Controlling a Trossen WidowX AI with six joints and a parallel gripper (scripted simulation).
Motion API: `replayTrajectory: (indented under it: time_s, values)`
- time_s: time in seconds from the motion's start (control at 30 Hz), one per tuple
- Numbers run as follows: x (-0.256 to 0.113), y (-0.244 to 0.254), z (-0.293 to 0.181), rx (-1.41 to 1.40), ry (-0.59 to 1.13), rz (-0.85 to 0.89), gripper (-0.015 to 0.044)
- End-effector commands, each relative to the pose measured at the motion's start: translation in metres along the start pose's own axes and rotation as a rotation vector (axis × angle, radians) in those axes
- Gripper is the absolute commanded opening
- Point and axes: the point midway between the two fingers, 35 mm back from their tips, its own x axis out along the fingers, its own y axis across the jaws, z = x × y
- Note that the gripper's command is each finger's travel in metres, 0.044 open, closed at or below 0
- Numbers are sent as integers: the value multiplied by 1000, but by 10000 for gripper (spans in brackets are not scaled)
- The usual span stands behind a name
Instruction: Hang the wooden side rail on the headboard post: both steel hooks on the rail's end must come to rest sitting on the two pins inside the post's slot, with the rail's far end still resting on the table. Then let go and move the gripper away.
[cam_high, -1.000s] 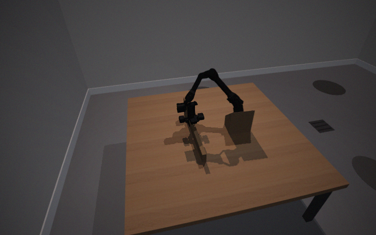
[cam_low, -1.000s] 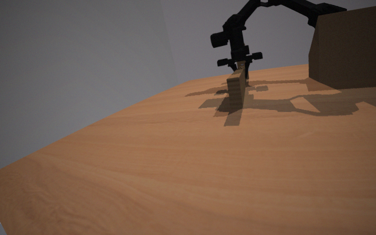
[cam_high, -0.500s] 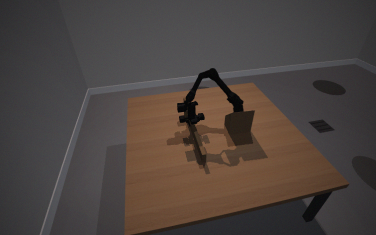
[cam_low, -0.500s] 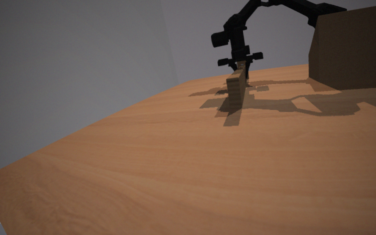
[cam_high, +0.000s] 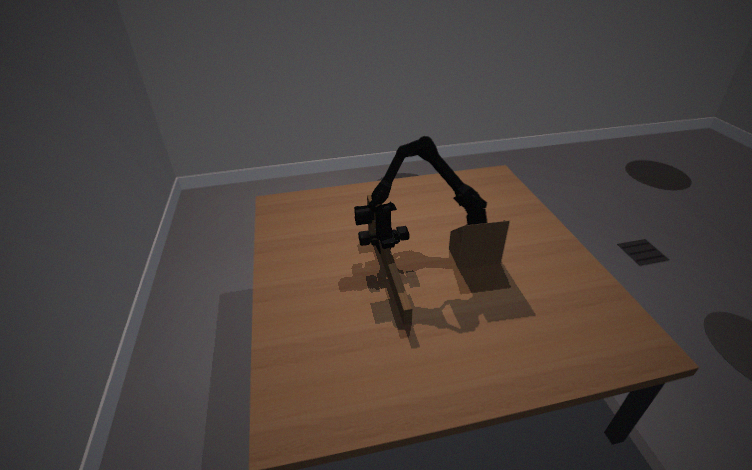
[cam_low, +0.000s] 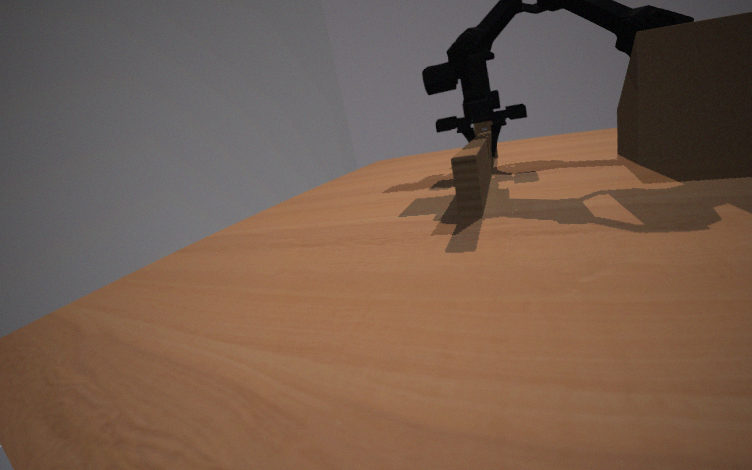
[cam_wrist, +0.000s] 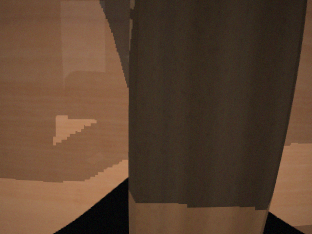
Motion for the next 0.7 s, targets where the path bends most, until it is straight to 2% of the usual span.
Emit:
replayTrajectory:
  time_s: [0.0, 0.67]
  values:
    - [-3, -2, 1, 16, -1, -9, 0]
    - [-7, -2, 1, 16, -1, -9, 0]
